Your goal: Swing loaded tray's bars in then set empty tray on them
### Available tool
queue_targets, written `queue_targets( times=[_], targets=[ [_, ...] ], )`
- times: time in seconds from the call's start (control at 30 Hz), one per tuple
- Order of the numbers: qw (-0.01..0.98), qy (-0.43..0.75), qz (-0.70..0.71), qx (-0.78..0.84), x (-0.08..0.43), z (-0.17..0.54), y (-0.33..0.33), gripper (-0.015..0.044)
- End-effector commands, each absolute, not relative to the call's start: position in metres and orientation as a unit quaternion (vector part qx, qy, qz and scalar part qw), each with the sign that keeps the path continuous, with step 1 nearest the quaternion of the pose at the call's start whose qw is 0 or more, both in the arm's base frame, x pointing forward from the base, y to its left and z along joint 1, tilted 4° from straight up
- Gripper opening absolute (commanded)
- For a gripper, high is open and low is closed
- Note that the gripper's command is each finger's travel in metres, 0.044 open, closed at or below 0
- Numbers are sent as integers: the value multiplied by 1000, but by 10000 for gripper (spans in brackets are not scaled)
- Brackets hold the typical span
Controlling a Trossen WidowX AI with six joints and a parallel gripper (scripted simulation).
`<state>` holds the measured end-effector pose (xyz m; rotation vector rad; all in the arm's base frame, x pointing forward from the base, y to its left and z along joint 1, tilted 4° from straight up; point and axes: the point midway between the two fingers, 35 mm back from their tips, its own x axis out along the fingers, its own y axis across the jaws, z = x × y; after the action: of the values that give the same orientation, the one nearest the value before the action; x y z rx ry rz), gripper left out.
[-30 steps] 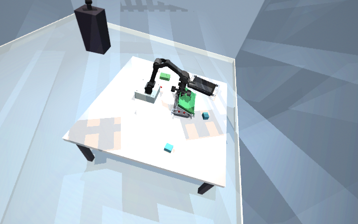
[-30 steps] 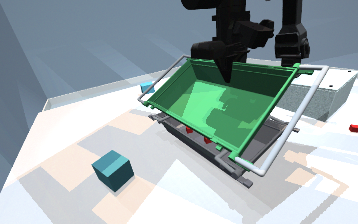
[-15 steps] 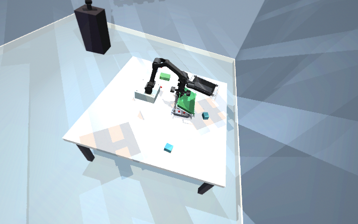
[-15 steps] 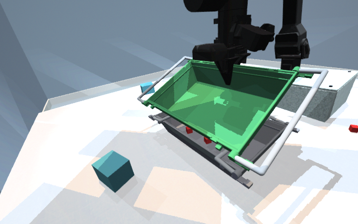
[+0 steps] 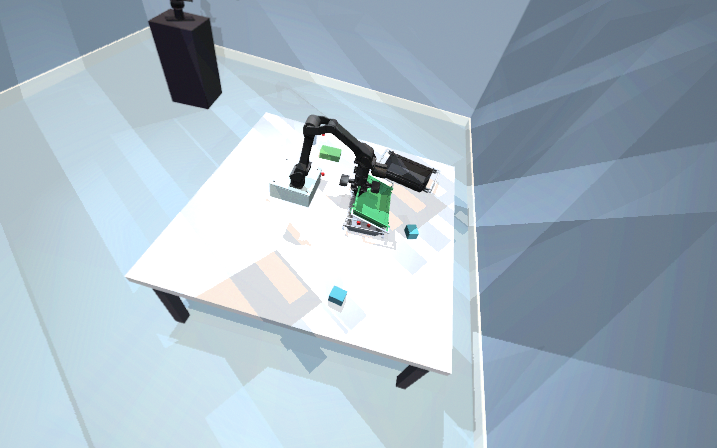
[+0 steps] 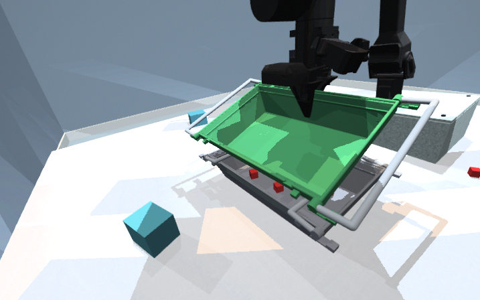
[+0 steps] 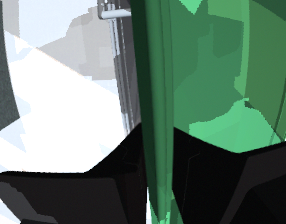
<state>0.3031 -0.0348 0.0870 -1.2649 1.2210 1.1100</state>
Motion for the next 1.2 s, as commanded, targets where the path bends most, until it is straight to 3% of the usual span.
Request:
queue_targets(
  times=[0.0,1.17],
  targets=[
    [503,509,463,-523,299,81,-36,0],
    [503,509,463,-523,291,55,-37,0]
  ],
)
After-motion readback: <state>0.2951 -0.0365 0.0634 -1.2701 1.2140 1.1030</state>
